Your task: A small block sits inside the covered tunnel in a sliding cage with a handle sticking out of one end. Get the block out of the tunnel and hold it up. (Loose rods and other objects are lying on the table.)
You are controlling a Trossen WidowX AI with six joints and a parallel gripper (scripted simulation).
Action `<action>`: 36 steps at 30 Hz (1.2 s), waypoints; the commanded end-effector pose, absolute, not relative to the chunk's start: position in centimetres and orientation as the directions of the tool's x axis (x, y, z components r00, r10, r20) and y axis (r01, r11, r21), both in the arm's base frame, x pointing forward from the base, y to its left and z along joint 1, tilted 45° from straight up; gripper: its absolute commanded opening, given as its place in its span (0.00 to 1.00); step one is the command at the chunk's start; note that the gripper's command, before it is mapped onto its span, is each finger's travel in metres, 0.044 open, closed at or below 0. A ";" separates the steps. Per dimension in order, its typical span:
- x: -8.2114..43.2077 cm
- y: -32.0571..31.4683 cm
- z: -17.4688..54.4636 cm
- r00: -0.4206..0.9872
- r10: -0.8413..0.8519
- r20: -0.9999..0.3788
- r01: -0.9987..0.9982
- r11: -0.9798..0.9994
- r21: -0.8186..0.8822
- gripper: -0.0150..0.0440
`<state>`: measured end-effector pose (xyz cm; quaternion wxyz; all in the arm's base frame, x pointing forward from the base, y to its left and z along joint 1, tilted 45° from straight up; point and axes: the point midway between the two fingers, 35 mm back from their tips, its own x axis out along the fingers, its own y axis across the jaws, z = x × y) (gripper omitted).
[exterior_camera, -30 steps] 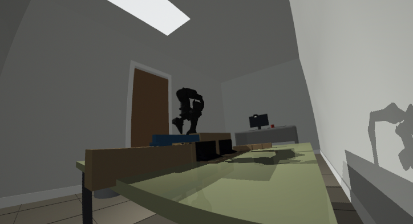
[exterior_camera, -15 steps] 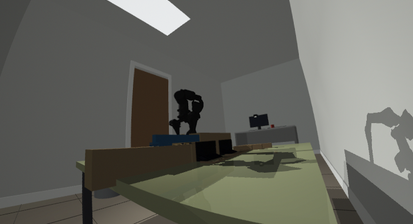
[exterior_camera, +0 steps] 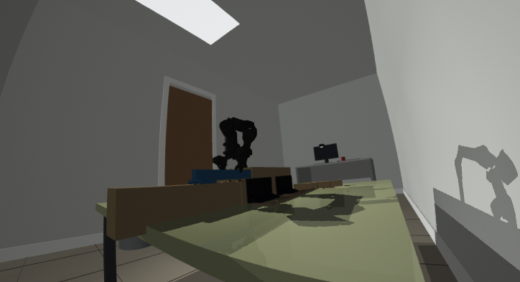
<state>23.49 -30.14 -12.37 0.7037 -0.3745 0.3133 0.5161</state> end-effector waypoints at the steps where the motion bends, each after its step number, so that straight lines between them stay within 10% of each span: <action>1: 23.6 -29.6 -12.9 0.273 0.496 -0.825 -0.960 0.191 -0.203 1.00; 17: 23.5 -29.8 -12.7 0.271 0.492 -0.827 -0.961 0.187 -0.204 0.38; 36: 23.8 -26.7 -10.4 0.272 0.497 -0.824 -0.961 0.190 -0.202 0.25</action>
